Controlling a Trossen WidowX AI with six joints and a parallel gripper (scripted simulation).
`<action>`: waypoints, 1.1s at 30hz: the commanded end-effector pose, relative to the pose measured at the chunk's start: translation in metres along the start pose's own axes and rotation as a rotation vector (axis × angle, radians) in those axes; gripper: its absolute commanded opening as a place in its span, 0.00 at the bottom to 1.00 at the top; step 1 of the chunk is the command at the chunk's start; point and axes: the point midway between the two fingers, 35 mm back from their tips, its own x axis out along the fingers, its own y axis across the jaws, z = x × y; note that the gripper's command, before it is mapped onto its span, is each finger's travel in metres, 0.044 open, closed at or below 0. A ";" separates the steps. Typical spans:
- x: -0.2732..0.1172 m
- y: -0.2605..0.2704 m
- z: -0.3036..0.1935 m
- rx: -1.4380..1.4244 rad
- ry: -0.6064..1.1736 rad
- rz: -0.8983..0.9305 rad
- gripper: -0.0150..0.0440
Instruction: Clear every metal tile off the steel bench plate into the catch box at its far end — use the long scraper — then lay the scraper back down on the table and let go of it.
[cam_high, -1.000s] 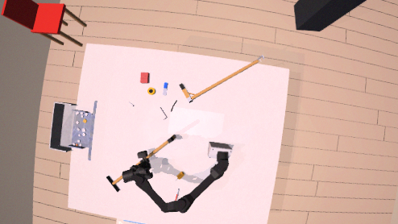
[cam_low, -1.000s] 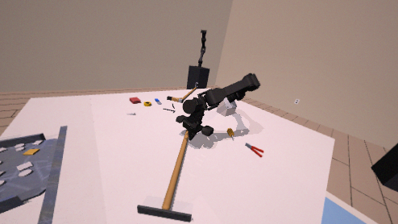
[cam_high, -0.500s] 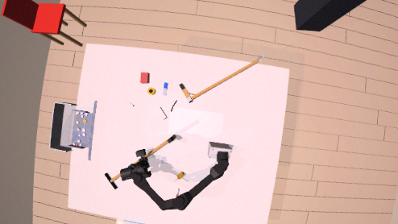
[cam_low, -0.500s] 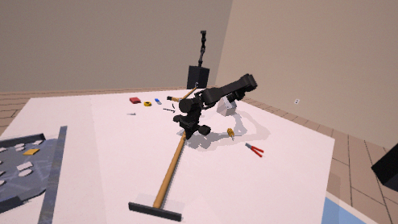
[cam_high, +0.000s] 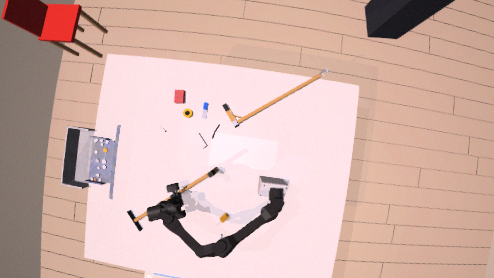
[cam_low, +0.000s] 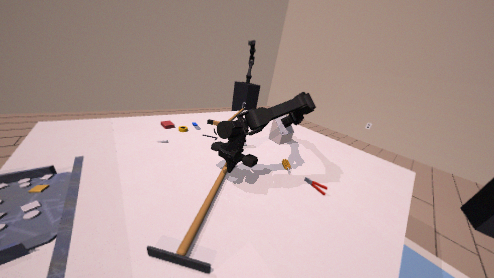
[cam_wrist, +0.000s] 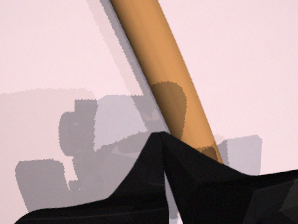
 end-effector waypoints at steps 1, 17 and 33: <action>0.003 -0.004 0.002 -0.006 0.003 0.002 0.25; 0.004 -0.019 0.007 -0.007 0.003 0.002 0.25; 0.005 -0.034 0.012 -0.007 0.002 0.002 0.25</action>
